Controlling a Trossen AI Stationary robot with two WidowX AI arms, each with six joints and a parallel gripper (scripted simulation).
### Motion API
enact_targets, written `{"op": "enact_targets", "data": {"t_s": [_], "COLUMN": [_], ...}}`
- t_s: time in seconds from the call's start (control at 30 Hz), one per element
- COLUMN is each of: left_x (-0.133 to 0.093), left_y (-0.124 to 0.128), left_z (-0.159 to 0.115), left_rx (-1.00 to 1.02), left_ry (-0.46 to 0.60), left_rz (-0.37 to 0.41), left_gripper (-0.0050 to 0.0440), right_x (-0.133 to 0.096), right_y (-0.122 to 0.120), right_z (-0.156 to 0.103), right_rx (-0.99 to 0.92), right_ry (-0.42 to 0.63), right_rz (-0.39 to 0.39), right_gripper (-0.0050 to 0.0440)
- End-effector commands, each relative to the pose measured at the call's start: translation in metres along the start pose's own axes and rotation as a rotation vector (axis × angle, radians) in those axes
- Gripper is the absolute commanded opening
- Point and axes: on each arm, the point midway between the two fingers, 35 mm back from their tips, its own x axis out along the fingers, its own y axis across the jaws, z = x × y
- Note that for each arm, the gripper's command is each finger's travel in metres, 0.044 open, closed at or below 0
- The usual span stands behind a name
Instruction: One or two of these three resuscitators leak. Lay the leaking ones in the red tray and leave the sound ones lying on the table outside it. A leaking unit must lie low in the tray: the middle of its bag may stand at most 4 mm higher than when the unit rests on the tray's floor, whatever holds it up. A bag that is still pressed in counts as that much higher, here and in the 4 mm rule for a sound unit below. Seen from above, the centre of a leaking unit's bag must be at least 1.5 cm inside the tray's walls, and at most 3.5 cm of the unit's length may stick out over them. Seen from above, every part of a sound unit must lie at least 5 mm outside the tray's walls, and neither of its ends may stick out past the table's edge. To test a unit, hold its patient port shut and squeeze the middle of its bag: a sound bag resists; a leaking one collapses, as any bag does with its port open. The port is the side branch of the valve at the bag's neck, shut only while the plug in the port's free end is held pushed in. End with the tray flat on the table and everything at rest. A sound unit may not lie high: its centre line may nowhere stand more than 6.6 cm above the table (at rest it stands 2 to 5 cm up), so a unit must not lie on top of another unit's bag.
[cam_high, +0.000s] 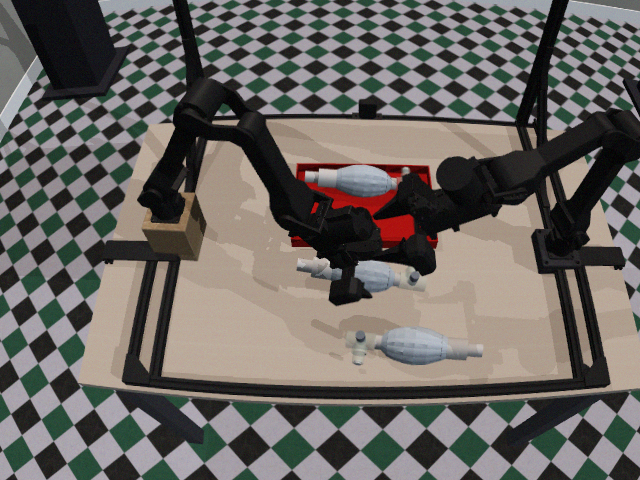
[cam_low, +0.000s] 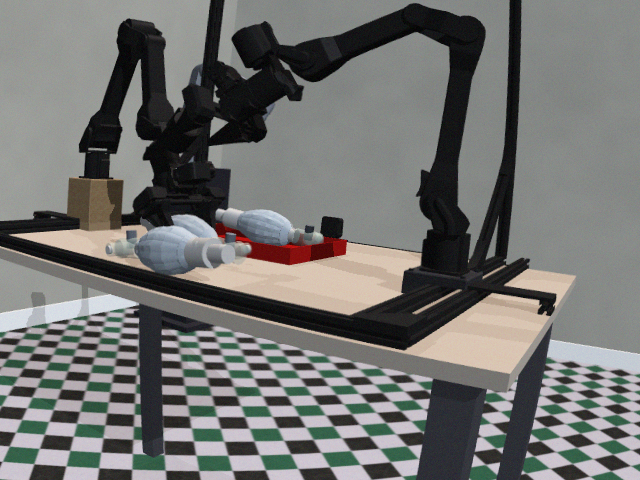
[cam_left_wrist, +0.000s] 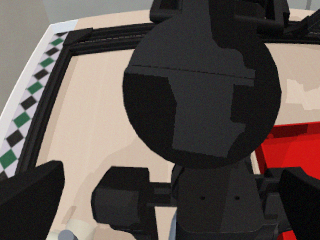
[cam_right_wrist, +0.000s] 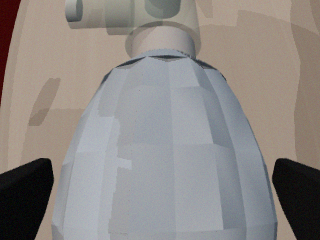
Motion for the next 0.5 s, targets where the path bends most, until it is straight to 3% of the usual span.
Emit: {"op": "enact_targets", "data": {"t_s": [0.0, 0.03, 0.33, 0.47], "left_x": [-0.012, -0.001, -0.019, -0.021], "left_y": [0.014, 0.003, 0.021, 0.021], "left_z": [0.045, 0.008, 0.068, 0.072], "left_rx": [0.008, 0.0, 0.012, 0.013], "left_ry": [-0.122, -0.018, -0.185, -0.204], "left_rz": [0.052, 0.012, 0.078, 0.086], "left_gripper": [0.044, 0.044, 0.044, 0.044], "right_x": [0.0, 0.0, 0.0, 0.0], "right_y": [0.0, -0.001, -0.001, -0.001], "right_z": [-0.001, -0.001, -0.001, -0.001], "right_rx": [0.002, 0.002, 0.002, 0.002], "right_ry": [0.003, 0.003, 0.003, 0.003], "right_rz": [-0.001, -0.002, -0.002, -0.002], "right_gripper": [0.044, 0.044, 0.044, 0.044]}}
